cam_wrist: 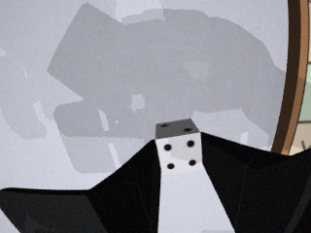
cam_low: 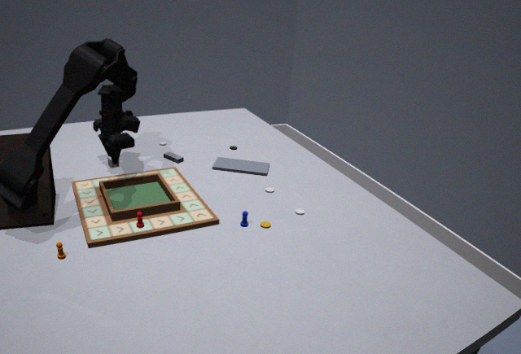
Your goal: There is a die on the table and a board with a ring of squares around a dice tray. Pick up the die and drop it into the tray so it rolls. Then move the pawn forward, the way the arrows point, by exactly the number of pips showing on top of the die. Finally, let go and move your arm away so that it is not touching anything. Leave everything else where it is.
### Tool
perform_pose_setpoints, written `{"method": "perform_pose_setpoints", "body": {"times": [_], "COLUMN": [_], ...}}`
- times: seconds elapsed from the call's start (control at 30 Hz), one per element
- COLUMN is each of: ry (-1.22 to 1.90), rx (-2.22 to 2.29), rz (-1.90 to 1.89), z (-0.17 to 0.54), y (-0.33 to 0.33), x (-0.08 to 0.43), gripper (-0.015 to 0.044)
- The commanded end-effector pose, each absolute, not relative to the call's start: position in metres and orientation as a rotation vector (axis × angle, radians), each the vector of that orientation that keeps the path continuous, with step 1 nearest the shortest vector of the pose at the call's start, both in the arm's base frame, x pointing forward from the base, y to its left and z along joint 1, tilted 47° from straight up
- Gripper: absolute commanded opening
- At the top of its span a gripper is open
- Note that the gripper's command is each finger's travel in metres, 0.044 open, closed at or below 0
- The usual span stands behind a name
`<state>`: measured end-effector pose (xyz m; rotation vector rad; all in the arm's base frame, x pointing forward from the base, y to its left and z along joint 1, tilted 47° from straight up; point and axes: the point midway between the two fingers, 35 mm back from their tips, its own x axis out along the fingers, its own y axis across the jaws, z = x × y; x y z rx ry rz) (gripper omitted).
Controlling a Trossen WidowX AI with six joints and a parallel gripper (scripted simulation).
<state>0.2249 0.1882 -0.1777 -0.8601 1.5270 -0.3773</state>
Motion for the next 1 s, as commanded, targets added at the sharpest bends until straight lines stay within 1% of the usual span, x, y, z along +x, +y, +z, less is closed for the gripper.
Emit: {"method": "perform_pose_setpoints", "body": {"times": [0.0, 0.1, 0.7, 0.97], "ry": [1.528, 1.528, 1.531, 1.532], "rx": [-0.873, -0.873, -0.873, -0.871], "rz": [-0.378, -0.378, -0.365, -0.374], "z": [-0.179, -0.178, -0.119, -0.099], "y": [0.186, 0.188, 0.261, 0.278], "x": [0.224, 0.224, 0.215, 0.208], "gripper": [0.0071, 0.0000, 0.0000, 0.0000]}}
